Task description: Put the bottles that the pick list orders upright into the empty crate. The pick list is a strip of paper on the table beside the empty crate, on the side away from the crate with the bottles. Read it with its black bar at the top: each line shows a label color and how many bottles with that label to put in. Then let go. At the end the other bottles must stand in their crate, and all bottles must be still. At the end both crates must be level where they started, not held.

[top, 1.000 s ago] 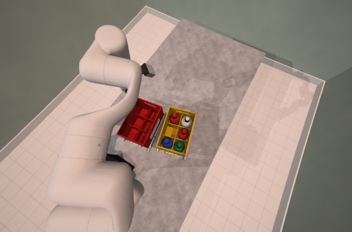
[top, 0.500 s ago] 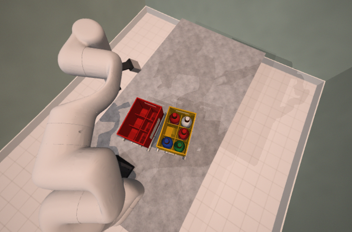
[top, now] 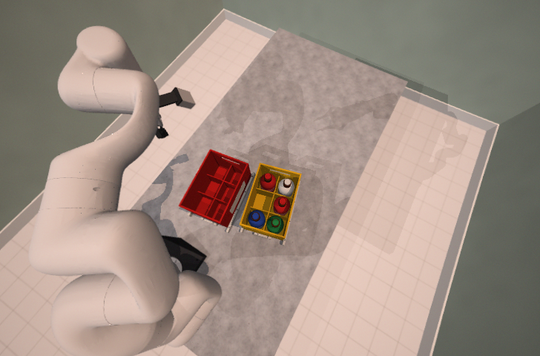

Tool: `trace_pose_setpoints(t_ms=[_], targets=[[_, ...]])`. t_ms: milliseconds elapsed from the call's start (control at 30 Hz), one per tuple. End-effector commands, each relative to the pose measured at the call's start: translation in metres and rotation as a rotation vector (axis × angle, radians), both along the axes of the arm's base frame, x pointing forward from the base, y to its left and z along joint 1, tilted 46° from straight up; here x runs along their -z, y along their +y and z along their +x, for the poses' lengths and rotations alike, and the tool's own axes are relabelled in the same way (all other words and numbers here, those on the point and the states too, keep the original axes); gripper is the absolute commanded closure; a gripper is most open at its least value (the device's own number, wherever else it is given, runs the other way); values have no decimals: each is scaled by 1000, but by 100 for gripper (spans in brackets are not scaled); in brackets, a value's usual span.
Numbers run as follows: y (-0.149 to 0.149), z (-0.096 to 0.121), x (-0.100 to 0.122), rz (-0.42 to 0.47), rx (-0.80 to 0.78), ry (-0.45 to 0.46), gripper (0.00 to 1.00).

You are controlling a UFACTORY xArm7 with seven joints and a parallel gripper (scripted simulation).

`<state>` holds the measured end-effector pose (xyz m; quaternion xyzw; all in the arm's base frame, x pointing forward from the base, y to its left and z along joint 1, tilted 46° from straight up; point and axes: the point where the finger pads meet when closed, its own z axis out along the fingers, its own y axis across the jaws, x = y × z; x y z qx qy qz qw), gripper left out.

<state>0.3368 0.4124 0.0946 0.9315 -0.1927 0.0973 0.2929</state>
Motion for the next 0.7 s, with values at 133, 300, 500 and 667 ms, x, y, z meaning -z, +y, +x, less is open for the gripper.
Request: trace_pose_setpoints(t_ms=[133, 300, 500, 667], targets=[[13, -14, 22, -23, -12, 2, 35], [20, -24, 38, -54, -24, 3, 35], [28, -40, 63, -54, -24, 3, 35], [30, -45, 71, -85, -36, 1, 35]])
